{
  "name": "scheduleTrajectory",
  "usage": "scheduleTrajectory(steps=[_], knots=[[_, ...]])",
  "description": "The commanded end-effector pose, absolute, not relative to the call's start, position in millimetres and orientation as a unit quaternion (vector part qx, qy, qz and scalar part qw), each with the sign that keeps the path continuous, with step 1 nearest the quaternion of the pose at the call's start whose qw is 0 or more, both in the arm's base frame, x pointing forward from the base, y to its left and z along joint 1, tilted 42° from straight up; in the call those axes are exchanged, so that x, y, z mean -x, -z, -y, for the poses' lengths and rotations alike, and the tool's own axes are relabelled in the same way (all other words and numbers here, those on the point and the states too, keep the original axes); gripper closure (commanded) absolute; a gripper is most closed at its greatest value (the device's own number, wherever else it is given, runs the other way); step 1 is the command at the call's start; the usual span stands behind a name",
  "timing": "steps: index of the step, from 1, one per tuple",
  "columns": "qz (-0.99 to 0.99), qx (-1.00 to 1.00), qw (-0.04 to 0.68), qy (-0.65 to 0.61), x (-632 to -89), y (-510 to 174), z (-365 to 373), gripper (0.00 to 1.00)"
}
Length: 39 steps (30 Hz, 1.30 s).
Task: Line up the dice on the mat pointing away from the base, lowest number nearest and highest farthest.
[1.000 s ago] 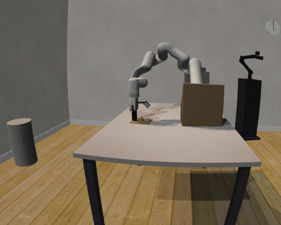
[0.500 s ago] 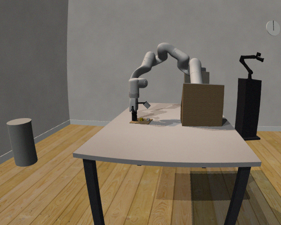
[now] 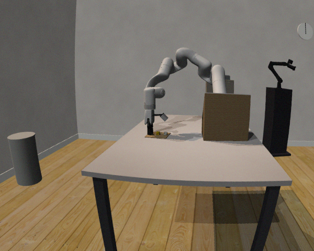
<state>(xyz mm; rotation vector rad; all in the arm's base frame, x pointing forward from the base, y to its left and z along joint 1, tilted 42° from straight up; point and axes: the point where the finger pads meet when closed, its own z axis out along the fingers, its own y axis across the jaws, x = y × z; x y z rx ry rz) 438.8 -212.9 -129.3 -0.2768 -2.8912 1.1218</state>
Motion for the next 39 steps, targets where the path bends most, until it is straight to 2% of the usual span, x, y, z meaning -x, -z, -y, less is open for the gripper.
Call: scheduleTrajectory(steps=[1,21,22,26,27,29,30,35,36,39], knots=[[0.929,0.088,0.012,-0.359,-440.7,128.6,211.1,0.85],[0.929,0.088,0.012,-0.359,-440.7,128.6,211.1,0.85],[0.929,0.088,0.012,-0.359,-440.7,128.6,211.1,0.81],[0.929,0.088,0.012,-0.359,-440.7,128.6,211.1,0.81],[0.929,0.088,0.012,-0.359,-440.7,128.6,211.1,0.77],[0.929,0.088,0.012,-0.359,-440.7,128.6,211.1,0.77],[0.929,0.088,0.012,-0.359,-440.7,128.6,211.1,0.72],[0.929,0.088,0.012,-0.359,-440.7,128.6,211.1,0.68],[0.929,0.088,0.012,-0.359,-440.7,128.6,211.1,0.64],[0.929,0.088,0.012,-0.359,-440.7,128.6,211.1,0.64]])
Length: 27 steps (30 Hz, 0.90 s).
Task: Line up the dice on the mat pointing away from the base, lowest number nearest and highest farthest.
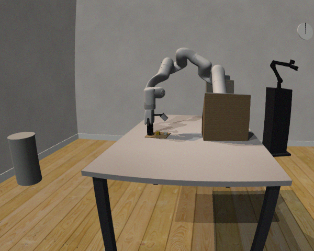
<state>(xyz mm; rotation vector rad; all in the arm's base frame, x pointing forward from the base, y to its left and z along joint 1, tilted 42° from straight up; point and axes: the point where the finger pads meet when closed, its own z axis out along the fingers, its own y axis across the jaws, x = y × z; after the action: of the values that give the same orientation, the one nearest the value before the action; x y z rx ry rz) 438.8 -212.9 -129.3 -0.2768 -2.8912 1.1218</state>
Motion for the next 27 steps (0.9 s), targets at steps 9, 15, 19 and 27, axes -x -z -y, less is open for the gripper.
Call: scheduleTrajectory(steps=[9,15,19,27], knots=[[0.929,0.088,0.012,-0.359,-441,128,211,0.64],[0.929,0.088,0.012,-0.359,-442,121,204,0.64],[0.929,0.088,0.012,-0.359,-442,115,199,0.64],[0.929,0.088,0.012,-0.359,-446,84,171,0.64]])
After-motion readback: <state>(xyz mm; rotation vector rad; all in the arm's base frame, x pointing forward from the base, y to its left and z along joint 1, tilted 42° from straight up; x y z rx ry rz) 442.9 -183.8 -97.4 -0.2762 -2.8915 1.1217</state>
